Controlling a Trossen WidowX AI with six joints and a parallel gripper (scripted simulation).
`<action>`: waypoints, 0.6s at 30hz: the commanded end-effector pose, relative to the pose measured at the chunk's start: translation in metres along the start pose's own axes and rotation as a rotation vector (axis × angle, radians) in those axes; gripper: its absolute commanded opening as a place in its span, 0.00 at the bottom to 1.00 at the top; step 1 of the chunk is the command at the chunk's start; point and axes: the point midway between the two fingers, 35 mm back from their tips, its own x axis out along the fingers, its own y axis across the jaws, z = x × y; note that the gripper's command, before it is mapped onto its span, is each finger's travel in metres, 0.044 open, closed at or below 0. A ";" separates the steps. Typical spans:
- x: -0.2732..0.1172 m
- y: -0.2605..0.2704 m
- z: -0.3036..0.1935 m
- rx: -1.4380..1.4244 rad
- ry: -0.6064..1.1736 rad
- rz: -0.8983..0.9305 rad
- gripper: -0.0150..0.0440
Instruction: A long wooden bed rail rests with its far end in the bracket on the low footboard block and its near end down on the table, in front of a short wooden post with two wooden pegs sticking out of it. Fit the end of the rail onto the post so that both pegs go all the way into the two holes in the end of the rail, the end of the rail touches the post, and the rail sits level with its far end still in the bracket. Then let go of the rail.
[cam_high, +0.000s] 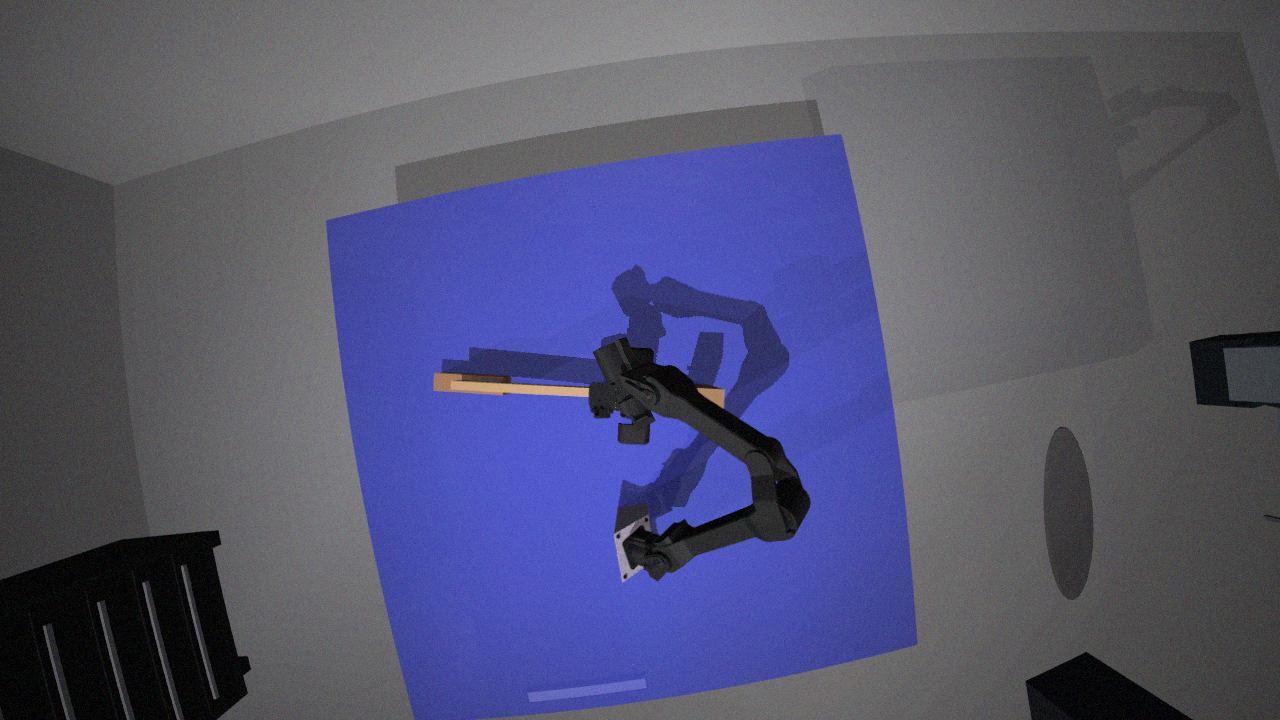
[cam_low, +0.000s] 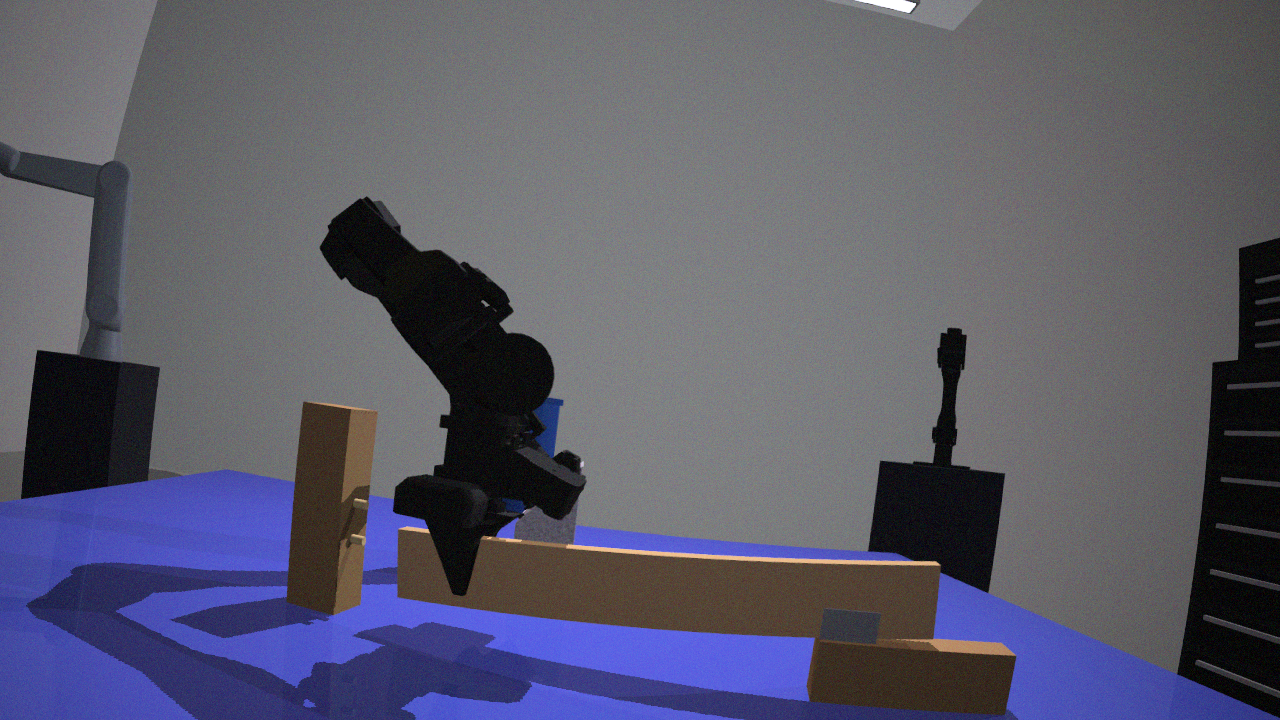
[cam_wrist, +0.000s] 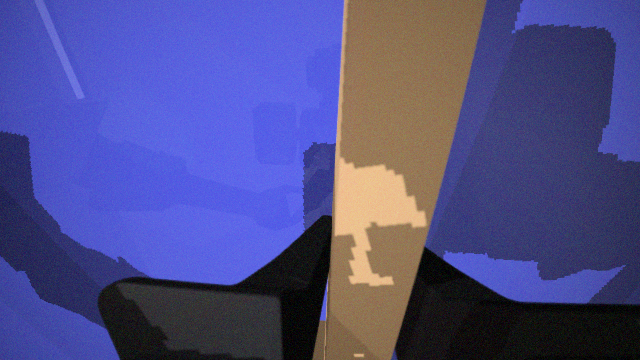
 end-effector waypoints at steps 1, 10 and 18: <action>-0.008 -0.003 0.004 0.001 -0.020 -0.013 0.25; -0.013 -0.003 0.004 0.001 -0.020 -0.012 0.25; -0.017 -0.002 0.004 0.001 -0.020 -0.012 0.25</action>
